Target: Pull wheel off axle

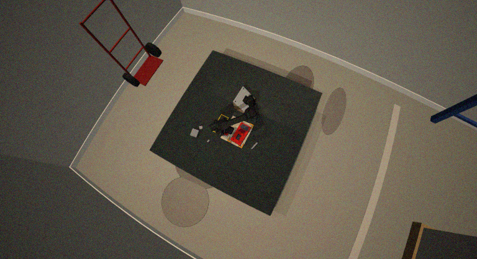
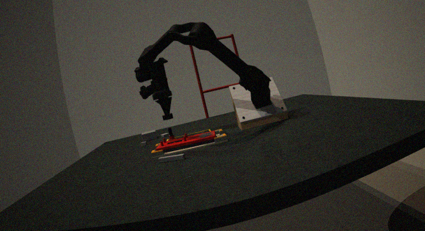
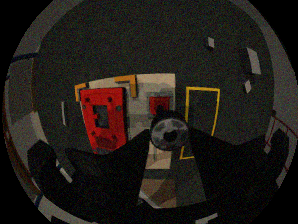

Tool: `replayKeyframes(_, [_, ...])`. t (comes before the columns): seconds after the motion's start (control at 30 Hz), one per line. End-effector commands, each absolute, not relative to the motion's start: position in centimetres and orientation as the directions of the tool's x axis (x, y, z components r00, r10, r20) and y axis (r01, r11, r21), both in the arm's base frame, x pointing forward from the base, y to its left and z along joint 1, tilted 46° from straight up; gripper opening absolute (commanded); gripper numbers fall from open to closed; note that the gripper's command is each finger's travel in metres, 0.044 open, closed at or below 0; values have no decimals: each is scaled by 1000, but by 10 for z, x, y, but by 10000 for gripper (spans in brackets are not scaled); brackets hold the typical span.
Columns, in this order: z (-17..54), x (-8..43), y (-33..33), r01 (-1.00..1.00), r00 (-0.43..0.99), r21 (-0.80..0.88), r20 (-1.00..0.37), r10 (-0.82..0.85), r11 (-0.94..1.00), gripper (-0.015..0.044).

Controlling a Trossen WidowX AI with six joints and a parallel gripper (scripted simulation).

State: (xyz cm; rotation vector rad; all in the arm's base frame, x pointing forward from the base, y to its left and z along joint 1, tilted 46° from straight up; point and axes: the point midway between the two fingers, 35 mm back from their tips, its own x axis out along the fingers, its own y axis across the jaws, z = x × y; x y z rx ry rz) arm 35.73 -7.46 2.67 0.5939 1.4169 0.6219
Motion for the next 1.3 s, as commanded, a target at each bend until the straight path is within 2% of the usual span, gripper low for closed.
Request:
replayKeyframes(0.0, [9,345,-93,-30,49,703,-709,704,710,0])
replayKeyframes(0.5, [-35,304,-142,-34,48,702,-710,703,711,0])
replayKeyframes(0.93, [-56,306,-121,-34,48,702,-710,703,711,0])
replayKeyframes(1.27, [-99,310,-78,-35,49,703,-709,704,710,0])
